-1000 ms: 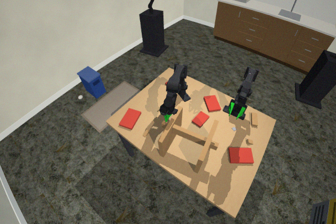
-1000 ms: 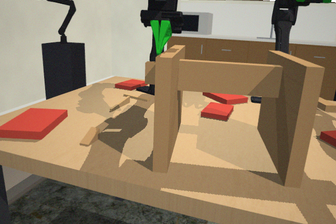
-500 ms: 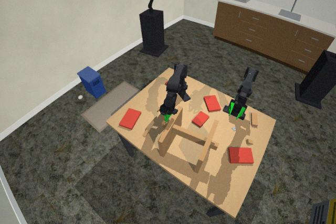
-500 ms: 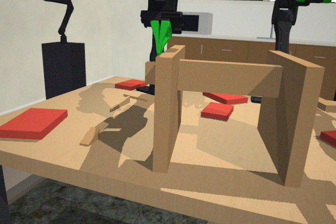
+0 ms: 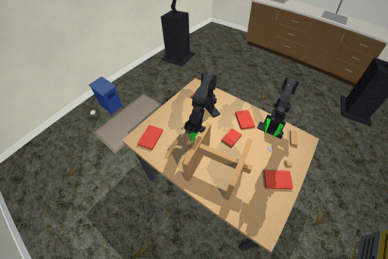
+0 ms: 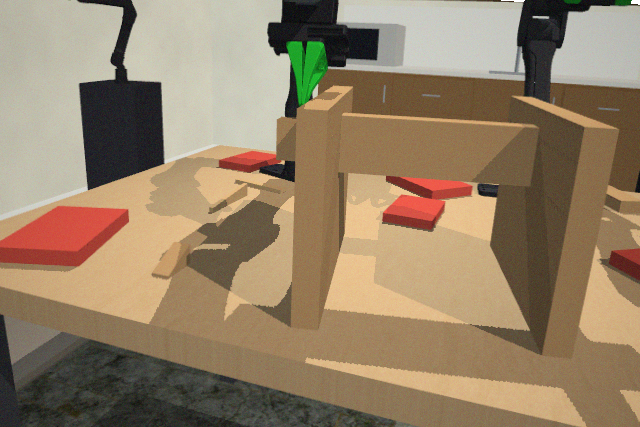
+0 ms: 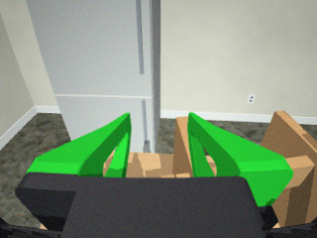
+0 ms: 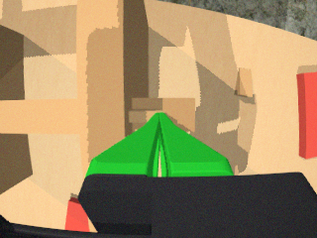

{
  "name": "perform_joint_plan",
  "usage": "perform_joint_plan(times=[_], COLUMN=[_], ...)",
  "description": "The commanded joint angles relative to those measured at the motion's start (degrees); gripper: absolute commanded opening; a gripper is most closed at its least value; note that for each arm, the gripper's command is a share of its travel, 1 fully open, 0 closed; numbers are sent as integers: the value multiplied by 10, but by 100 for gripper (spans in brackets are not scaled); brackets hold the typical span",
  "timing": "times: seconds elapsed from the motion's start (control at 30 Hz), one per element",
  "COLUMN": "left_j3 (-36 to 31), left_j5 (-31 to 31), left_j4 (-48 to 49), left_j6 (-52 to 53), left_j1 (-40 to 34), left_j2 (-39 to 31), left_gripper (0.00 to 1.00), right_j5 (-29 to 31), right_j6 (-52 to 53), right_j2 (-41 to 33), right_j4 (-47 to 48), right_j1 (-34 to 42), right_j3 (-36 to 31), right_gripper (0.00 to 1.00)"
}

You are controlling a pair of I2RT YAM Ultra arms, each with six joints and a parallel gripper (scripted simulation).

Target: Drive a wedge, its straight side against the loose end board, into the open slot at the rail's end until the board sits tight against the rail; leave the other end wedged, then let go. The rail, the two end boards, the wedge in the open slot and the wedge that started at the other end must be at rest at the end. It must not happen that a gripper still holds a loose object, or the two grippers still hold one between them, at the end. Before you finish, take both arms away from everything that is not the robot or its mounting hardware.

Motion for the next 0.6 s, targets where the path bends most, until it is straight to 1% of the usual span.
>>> perform_joint_plan(times=[0.0, 0.07, 0.4, 0.57], left_j3=[3, 3, 3, 3], left_j5=[-3, -3, -3, -3], left_j4=[2, 2, 2, 2], left_j6=[3, 3, 3, 3], left_j1=[-6, -6, -6, -6], left_j2=[0, 0, 0, 0], left_gripper=[44, 44, 44, 44], right_j5=[-12, -13, -14, -15], right_j6=[-2, -3, -2, -2], right_j2=[42, 33, 11, 16], right_j4=[-87, -78, -59, -53], right_j1=[-9, -7, -8, -9], right_j3=[-23, -44, -76, -72], right_gripper=[0, 0, 0, 0])
